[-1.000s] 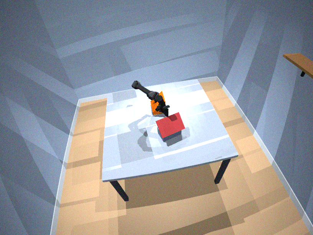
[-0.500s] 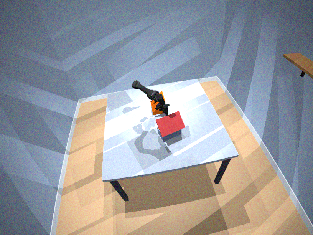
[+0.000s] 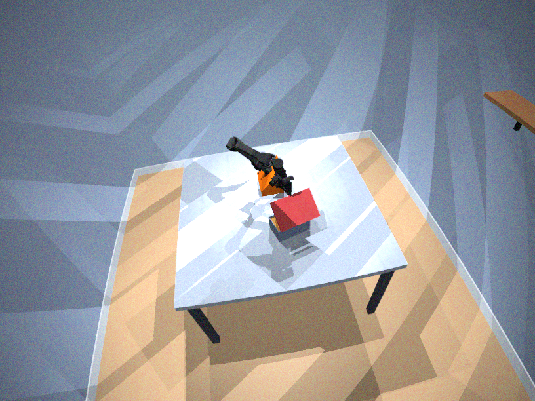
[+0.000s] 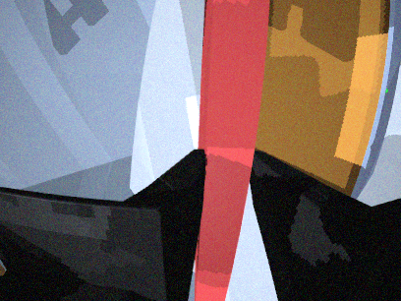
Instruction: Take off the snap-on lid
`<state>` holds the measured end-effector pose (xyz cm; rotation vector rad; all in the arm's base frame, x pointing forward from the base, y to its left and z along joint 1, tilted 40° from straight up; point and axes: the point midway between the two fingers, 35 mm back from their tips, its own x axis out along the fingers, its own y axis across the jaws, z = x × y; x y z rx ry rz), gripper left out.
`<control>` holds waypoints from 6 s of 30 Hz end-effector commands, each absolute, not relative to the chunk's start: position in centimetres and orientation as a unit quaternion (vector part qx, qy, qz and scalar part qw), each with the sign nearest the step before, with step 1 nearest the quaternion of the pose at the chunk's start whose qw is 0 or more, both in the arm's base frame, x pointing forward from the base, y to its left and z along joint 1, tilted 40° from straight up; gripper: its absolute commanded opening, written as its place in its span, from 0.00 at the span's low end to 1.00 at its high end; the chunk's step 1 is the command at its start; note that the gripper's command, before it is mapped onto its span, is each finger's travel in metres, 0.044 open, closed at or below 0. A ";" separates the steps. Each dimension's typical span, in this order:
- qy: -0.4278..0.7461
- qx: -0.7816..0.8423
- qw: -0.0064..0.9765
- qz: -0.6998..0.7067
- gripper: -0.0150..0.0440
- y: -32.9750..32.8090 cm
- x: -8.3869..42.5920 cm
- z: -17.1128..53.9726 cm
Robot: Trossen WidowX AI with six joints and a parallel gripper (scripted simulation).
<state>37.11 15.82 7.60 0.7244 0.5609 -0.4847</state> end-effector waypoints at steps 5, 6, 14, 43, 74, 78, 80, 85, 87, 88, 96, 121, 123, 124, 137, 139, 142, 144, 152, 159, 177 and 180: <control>0.265 0.350 0.869 -0.228 0.25 17.2 36.4 6.9; 0.265 0.350 0.869 -0.228 0.25 17.3 36.4 6.8; 0.265 0.350 0.869 -0.228 0.25 18.4 35.7 5.8; 0.266 0.352 0.868 -0.227 0.25 22.5 33.2 2.4; 0.267 0.353 0.867 -0.227 0.25 26.8 30.5 -1.2; 0.267 0.353 0.867 -0.227 0.25 27.4 30.2 -1.6; 0.267 0.353 0.867 -0.227 0.25 27.7 30.0 -1.8; 0.268 0.354 0.867 -0.227 0.25 28.4 29.6 -2.4; 0.268 0.354 0.867 -0.227 0.25 28.6 29.4 -2.7; 0.268 0.354 0.867 -0.227 0.25 28.8 29.3 -2.8; 0.268 0.354 0.867 -0.227 0.25 29.9 28.6 -3.7; 0.269 0.356 0.866 -0.226 0.25 33.4 26.4 -6.5; 0.269 0.356 0.866 -0.226 0.25 33.7 26.3 -6.8; 0.269 0.356 0.866 -0.226 0.25 33.9 26.2 -6.9; 0.269 0.356 0.866 -0.226 0.25 34.1 26.0 -7.1; 0.269 0.356 0.866 -0.226 0.25 34.0 26.0 -7.2; 0.269 0.356 0.866 -0.226 0.25 33.7 25.9 -7.5; 0.269 0.356 0.866 -0.226 0.25 33.5 25.9 -7.8; 0.269 0.356 0.866 -0.226 0.25 32.9 25.9 -8.6; 0.269 0.356 0.866 -0.226 0.25 32.5 25.9 -9.0; 0.269 0.356 0.866 -0.226 0.25 31.6 26.0 -10.1; 0.269 0.356 0.866 -0.226 0.25 31.4 26.0 -10.3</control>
